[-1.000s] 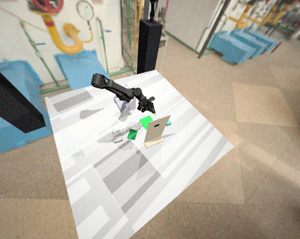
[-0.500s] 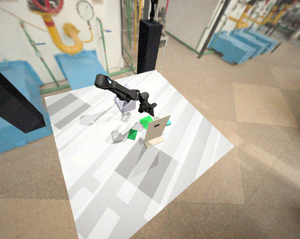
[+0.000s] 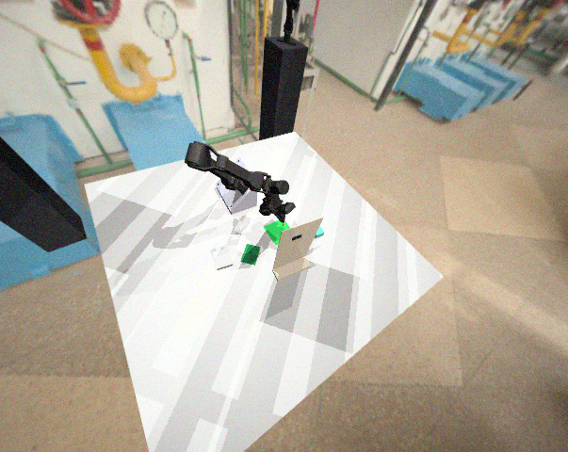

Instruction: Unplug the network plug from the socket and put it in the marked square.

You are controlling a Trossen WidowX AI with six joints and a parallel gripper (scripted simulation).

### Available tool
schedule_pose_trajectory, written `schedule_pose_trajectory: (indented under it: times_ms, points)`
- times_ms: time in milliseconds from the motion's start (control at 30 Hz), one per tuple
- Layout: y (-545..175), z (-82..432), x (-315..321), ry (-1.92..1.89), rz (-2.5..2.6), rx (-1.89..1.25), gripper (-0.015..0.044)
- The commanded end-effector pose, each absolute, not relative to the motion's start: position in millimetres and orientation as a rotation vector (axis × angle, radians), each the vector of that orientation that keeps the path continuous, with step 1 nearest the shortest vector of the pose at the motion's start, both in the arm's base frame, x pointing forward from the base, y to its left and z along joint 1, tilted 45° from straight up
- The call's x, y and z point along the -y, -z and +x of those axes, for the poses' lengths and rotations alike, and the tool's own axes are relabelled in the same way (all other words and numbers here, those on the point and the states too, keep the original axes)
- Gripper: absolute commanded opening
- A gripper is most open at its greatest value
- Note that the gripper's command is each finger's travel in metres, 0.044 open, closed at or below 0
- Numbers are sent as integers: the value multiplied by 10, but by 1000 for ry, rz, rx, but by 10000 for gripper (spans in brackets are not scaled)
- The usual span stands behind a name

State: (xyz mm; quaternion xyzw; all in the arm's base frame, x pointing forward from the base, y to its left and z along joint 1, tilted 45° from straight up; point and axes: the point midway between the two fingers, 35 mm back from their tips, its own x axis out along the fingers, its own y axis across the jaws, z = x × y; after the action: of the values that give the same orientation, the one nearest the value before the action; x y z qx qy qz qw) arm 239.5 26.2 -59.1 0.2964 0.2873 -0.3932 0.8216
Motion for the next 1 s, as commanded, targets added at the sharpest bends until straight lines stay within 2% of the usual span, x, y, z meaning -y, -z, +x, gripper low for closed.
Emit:
schedule_pose_trajectory:
  times_ms: [0, 967]
  points:
    - [619, 2366, -228, 864, 618, -615, 0]
    - [828, 2375, -60, 866, 619, -619, 0]
